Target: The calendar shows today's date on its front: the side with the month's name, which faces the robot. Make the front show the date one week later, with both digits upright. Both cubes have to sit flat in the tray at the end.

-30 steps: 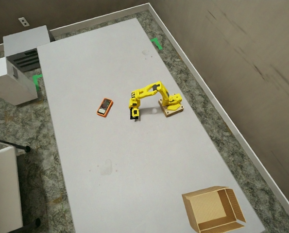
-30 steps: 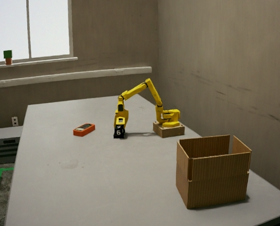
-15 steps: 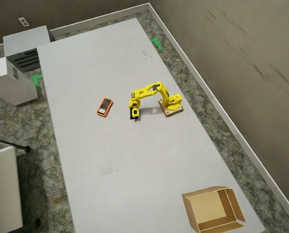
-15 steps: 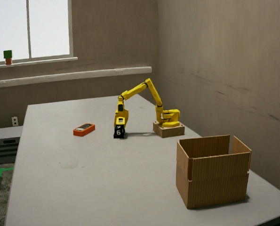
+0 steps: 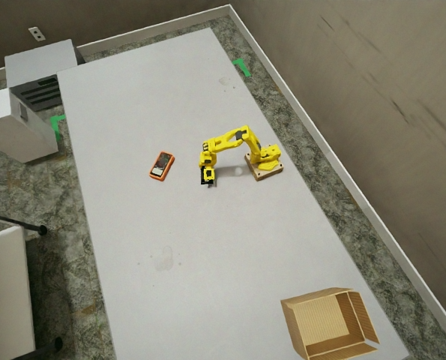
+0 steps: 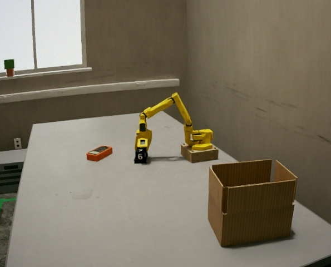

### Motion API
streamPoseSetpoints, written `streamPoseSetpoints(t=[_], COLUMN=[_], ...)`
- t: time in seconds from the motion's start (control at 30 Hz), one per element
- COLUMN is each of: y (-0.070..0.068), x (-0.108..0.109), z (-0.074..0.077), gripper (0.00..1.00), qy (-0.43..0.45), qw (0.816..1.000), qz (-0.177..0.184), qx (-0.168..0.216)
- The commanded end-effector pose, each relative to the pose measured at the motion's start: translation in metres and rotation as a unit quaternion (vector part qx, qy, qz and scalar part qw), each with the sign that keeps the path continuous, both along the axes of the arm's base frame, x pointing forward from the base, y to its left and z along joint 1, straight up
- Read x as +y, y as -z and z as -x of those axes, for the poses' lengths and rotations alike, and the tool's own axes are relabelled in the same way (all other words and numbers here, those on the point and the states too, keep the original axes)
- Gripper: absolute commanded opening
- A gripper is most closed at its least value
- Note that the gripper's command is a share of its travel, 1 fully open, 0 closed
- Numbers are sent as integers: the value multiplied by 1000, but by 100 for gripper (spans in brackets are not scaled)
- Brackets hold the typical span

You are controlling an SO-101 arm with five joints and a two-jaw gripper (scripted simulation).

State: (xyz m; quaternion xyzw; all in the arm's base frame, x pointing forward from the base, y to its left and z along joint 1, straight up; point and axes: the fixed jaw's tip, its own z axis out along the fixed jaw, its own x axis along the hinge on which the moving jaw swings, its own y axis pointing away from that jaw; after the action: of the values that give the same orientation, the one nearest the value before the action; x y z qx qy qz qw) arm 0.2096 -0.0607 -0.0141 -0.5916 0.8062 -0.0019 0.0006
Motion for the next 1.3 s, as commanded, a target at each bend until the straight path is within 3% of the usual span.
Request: streamPoseSetpoints(t=[0.0,1.27], y=[1,-7], x=[-2,-2], z=[1,0], gripper=[0,0], qy=[8,8], qw=[1000,1000], qz=[-2,-2], qx=[5,5])
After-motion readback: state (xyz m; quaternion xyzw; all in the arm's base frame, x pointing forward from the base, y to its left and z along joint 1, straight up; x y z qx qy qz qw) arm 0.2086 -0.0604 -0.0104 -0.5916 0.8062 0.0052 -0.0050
